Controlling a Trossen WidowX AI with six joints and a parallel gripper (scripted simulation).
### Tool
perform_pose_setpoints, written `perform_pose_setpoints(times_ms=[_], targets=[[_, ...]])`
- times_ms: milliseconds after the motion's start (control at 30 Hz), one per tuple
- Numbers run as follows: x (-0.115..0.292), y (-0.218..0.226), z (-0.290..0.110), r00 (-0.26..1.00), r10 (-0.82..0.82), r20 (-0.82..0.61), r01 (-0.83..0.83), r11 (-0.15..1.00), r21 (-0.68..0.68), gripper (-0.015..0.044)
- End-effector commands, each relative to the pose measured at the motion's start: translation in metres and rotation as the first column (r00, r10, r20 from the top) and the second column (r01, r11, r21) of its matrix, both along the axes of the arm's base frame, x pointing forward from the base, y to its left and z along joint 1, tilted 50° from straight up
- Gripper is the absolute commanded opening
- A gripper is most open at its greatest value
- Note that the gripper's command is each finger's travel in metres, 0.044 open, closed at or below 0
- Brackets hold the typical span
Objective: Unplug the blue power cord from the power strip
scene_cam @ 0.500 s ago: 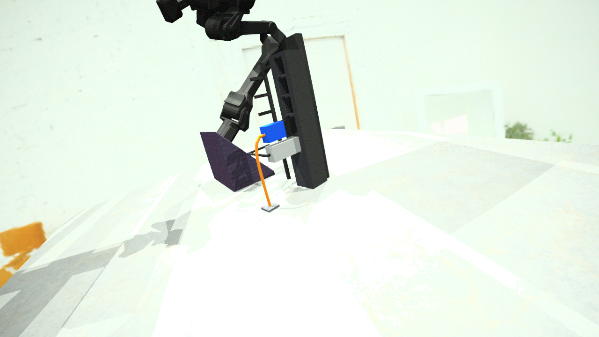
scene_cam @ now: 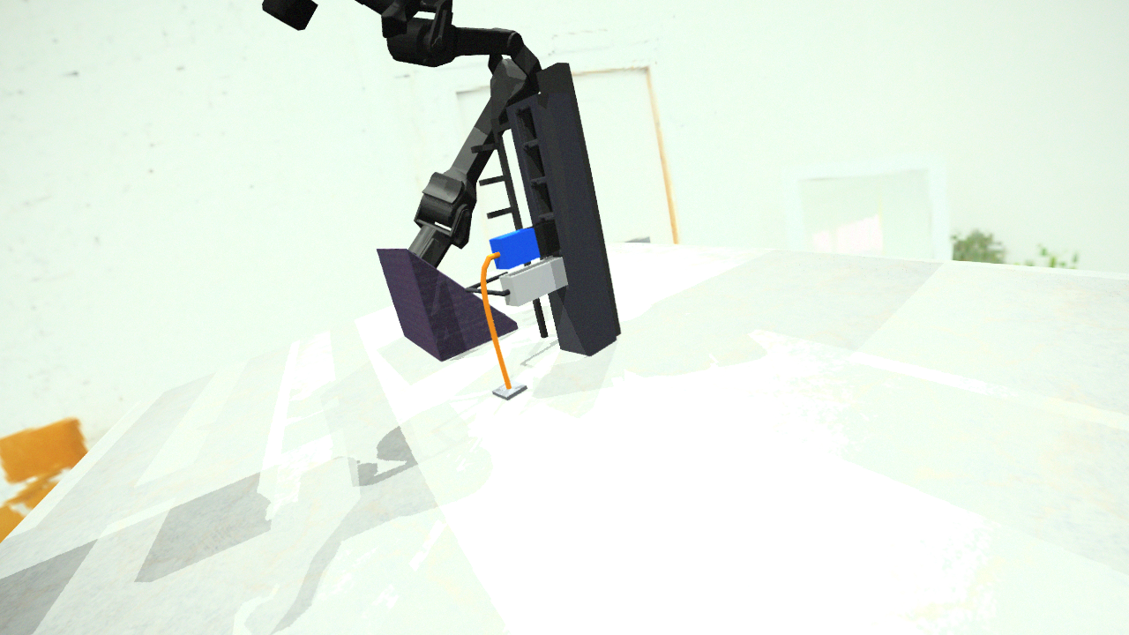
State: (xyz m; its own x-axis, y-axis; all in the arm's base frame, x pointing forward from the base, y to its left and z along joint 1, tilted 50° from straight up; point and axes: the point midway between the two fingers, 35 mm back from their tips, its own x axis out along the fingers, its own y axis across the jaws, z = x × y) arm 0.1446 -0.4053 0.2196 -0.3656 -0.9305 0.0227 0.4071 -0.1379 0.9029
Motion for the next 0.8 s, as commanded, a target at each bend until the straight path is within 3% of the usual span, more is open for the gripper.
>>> perform_pose_setpoints(times_ms=[0,167,333,567,767], targets=[[0.064,-0.008,-0.052,0.926,0.329,-0.184,-0.266,0.917,0.299,0.016],[0.1,0.006,-0.097,0.803,0.557,-0.21,-0.388,0.758,0.525,0.016],[0.128,0.035,-0.143,0.645,0.751,-0.143,-0.448,0.523,0.725,0.016],[0.148,0.099,-0.197,0.42,0.903,0.087,-0.425,0.111,0.898,0.016],[0.15,0.167,-0.224,0.277,0.892,0.357,-0.333,-0.26,0.907,0.016]])
